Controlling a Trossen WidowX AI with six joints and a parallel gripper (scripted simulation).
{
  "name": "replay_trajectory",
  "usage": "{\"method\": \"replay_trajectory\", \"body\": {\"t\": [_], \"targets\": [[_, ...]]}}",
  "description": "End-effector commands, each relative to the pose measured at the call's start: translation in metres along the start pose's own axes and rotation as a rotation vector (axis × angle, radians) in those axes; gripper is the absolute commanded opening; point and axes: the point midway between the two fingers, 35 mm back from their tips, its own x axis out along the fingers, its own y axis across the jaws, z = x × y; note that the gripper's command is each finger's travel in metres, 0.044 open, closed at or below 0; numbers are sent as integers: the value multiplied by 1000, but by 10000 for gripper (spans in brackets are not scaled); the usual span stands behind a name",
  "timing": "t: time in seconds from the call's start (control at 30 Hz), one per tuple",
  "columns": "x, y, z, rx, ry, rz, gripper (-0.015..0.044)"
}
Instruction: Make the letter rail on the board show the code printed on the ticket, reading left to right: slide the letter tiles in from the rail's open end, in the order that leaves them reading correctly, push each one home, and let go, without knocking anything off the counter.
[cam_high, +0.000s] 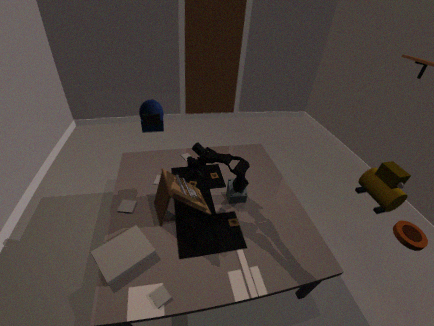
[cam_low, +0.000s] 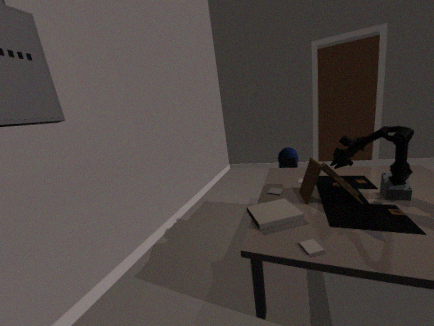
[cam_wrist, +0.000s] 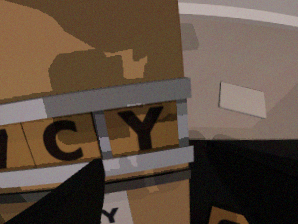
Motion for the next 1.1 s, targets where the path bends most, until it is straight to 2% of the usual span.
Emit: {"method": "replay_trajectory", "body": {"t": [0.0,0.2,0.57,0.93,1.07], "targets": [[-2,1,2,-6,-4,2,295],[-4,1,4,-6,-4,2,295],[-2,0,1,1,0,0,6],[-2,-1,2,1,5,-2,0],[6,-16,11,12,113,-32,0]]}}
